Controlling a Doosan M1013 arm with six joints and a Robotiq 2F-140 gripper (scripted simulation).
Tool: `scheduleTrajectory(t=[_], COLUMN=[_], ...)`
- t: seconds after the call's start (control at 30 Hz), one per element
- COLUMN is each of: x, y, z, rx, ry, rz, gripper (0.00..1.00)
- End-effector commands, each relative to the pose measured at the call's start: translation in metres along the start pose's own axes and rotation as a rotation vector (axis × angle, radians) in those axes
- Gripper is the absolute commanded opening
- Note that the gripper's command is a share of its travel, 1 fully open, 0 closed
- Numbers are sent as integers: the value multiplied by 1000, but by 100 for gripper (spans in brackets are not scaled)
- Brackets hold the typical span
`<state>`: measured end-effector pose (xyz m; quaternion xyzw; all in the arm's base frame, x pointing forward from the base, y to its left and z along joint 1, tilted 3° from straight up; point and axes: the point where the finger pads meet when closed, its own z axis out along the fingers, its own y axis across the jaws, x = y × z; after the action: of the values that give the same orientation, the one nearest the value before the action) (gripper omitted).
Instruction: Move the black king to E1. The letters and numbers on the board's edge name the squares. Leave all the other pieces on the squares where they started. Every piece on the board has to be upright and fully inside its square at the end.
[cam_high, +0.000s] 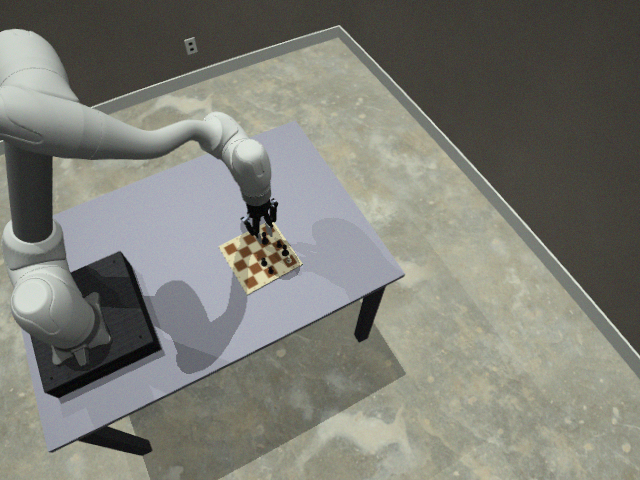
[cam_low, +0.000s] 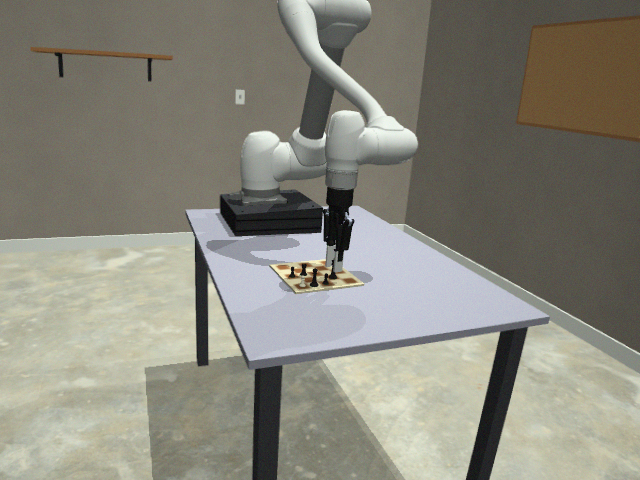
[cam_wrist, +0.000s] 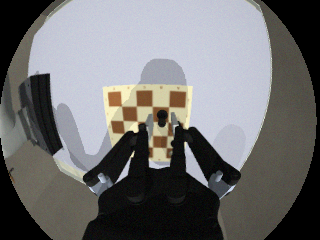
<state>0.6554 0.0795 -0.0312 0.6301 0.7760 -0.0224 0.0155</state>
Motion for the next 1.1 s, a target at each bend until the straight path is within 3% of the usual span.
scheduleTrajectory(t=[0.0,0.3,0.33,1.07], x=[0,0,0,0], y=[0,0,0,0], z=[0,0,0,0], rx=[0,0,0,0], ry=[0,0,0,0], rz=[0,0,0,0], gripper=[25,25,0,0])
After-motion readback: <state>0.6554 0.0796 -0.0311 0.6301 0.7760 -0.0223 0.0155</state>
